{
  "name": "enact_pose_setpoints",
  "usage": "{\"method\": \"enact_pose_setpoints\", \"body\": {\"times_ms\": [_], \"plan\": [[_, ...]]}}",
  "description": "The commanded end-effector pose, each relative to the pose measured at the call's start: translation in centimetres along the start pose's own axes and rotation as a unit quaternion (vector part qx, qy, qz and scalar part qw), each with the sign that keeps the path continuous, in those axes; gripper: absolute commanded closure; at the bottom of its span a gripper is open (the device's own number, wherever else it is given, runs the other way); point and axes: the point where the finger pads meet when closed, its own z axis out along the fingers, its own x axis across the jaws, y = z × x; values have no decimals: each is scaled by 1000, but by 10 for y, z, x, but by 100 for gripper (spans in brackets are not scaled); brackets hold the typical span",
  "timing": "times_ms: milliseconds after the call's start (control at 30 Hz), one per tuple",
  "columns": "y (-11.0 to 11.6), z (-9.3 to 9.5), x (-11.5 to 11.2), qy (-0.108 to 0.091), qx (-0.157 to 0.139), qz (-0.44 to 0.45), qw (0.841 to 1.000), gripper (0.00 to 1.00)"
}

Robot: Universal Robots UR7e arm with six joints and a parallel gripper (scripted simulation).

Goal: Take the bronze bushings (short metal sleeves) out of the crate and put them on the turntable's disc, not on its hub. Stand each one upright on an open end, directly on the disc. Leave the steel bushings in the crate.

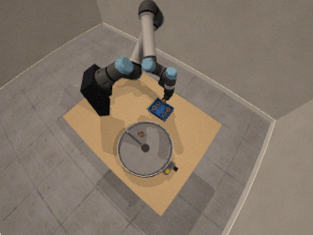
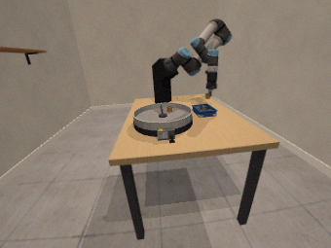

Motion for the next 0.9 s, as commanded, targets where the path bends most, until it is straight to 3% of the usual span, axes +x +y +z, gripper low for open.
{"method": "enact_pose_setpoints", "body": {"times_ms": [0, 867], "plan": [[0, 0, 0, 0, 0, 0, 1000, 100], [1, 0, -6, 0, 0, 0, 1000, 100]]}}
